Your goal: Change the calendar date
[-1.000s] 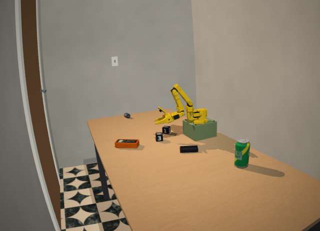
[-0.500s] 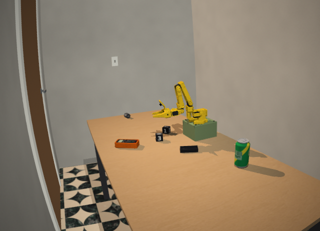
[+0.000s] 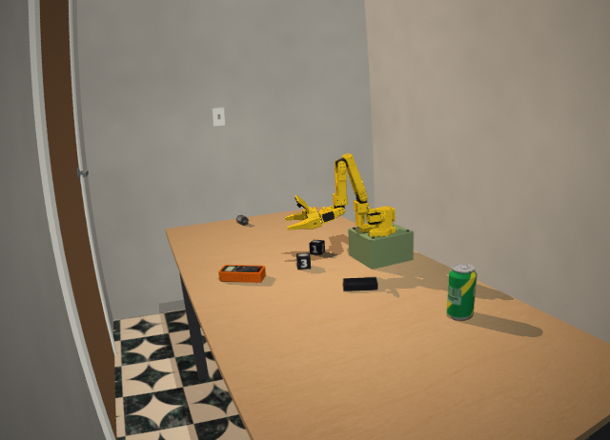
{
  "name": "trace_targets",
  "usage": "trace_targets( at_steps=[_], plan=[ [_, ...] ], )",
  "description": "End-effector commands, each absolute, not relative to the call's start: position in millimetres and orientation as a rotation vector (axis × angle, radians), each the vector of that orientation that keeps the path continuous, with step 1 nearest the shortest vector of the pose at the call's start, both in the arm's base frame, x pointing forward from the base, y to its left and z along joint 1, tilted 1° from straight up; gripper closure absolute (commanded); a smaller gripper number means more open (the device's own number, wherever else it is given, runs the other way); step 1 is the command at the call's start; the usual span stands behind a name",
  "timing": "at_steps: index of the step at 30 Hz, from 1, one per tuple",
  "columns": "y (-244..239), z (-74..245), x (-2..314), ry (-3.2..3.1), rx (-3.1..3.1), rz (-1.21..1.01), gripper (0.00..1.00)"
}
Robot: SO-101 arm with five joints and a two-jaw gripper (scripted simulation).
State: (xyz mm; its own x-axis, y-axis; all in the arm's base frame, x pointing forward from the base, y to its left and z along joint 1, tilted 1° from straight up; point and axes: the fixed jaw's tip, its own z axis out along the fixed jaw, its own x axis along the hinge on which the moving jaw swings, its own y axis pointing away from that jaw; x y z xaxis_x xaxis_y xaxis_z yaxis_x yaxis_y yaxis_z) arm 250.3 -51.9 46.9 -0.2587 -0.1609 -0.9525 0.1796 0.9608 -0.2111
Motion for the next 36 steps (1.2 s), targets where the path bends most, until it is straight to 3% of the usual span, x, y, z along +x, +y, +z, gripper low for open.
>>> trace_targets(
  at_steps=[1, 17, 36],
  plan=[
    [-55.9, 44.8, 256.3, 1.858, -0.044, -0.372, 0.65],
    [-66.2, 31.0, 271.3, 2.118, -0.522, -0.584, 0.65],
    [-70.8, 43.8, 260.1, 2.257, -1.118, -0.651, 0.65]
  ],
)
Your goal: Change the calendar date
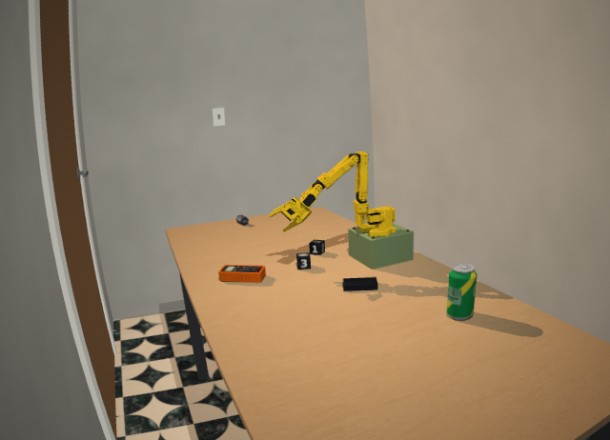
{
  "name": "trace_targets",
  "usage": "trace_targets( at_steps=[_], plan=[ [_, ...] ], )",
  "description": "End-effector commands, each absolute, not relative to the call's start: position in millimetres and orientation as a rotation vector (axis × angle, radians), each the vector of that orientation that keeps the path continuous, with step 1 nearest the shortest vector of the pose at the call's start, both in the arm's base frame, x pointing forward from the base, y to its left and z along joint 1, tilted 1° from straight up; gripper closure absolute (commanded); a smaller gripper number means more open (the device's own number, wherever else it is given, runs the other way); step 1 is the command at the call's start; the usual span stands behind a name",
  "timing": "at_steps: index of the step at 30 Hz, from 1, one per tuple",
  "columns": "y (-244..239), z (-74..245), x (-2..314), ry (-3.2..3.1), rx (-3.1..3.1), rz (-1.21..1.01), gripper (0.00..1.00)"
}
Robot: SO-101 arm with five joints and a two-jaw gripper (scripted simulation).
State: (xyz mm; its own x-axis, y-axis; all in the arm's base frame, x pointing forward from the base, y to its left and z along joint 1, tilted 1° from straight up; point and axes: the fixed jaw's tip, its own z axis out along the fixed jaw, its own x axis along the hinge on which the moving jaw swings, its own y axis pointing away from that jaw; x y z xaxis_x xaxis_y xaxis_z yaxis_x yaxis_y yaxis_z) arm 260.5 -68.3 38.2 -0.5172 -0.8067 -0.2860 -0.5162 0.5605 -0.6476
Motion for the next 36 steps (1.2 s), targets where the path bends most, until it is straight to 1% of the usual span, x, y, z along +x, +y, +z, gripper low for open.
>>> trace_targets(
  at_steps=[1, 15, 36],
  plan=[
    [-70.9, 45.2, 258.6, 2.26, -1.154, -0.65, 0.65],
    [-69.7, 62.0, 239.4, 2.254, -1.514, -0.607, 0.65],
    [-69.1, 66.2, 233.9, 2.244, -1.596, -0.589, 0.65]
  ],
)
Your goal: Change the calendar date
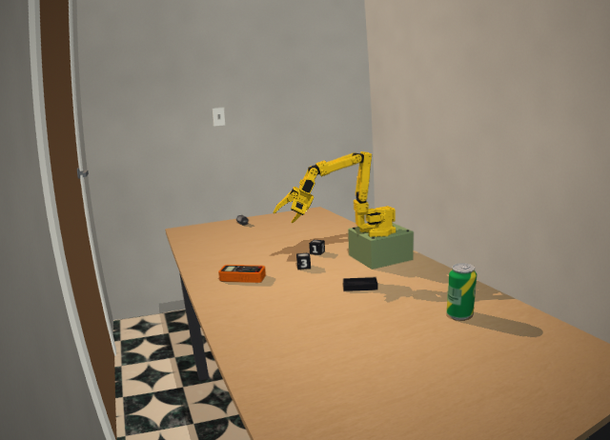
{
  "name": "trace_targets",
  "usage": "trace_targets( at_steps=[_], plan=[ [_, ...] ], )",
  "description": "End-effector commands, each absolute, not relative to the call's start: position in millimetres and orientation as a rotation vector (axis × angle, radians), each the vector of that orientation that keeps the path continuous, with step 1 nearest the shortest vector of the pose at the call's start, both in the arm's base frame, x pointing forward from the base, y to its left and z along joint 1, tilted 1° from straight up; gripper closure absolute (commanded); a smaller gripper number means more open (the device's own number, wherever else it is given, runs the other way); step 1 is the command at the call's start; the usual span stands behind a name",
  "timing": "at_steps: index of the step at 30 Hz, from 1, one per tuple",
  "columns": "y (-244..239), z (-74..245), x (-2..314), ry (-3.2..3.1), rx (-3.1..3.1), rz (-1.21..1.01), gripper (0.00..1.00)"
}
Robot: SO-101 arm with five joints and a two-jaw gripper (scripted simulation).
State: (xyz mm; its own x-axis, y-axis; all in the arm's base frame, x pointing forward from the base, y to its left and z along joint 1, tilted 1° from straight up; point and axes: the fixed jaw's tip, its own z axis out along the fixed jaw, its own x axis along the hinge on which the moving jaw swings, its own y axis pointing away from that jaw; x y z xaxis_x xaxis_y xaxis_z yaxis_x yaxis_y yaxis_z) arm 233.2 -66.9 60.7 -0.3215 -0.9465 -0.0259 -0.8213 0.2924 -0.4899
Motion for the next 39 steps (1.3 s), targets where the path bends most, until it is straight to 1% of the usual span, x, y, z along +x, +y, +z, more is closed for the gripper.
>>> trace_targets(
  at_steps=[1, 6, 13, 15, 19, 23, 27, 32, 33, 39],
  plan=[
    [-69.0, 65.6, 233.7, 2.246, -1.597, -0.586, 0.65],
    [-68.1, 53.6, 230.5, 2.284, -1.624, -0.529, 0.65],
    [-63.5, 15.3, 215.1, 2.404, -1.709, -0.329, 0.65],
    [-63.5, 15.3, 215.1, 2.404, -1.709, -0.329, 0.65],
    [-59.6, -7.0, 202.0, 2.473, -1.759, -0.195, 0.65],
    [-56.3, -22.3, 190.8, 2.521, -1.793, -0.092, 0.65],
    [-54.7, -28.7, 185.4, 2.542, -1.807, -0.045, 0.65],
    [-54.6, -29.4, 184.7, 2.544, -1.809, -0.039, 0.65],
    [-53.3, -29.8, 180.1, 2.545, -1.841, -0.001, 0.65],
    [-53.3, -29.8, 180.1, 2.545, -1.841, -0.001, 0.65]
  ],
)
